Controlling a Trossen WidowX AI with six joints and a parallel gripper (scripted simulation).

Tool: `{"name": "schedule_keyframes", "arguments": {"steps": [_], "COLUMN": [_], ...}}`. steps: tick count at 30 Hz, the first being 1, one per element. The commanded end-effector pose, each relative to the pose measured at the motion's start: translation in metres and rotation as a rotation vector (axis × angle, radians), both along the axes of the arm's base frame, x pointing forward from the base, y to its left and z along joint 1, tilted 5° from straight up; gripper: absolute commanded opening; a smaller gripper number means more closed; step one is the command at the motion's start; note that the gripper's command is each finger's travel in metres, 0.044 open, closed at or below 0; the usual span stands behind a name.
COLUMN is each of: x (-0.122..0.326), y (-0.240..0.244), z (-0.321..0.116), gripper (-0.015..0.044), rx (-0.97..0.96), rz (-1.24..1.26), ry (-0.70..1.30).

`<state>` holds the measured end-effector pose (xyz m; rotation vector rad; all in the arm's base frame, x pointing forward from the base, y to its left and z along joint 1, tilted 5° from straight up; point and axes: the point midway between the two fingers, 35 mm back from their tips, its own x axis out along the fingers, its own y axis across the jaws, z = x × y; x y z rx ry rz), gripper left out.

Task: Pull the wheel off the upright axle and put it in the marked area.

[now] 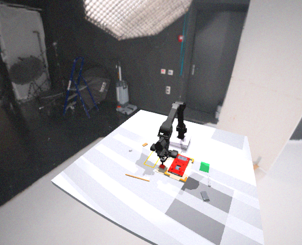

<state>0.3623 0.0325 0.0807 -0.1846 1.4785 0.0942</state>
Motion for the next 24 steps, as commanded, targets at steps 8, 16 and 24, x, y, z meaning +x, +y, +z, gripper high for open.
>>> {"name": "schedule_keyframes", "arguments": {"steps": [8, 16, 24], "x": [-0.0002, -0.0005, -0.0008], "y": [0.0005, 0.0006, 0.0007], "z": [0.0046, 0.0072, 0.0098], "gripper": [0.0000, 0.0000, 0.0000], "rx": [0.001, 0.001, 0.001], "rz": [-0.001, -0.001, -0.001], "ry": [-0.002, -0.002, -0.002]}}
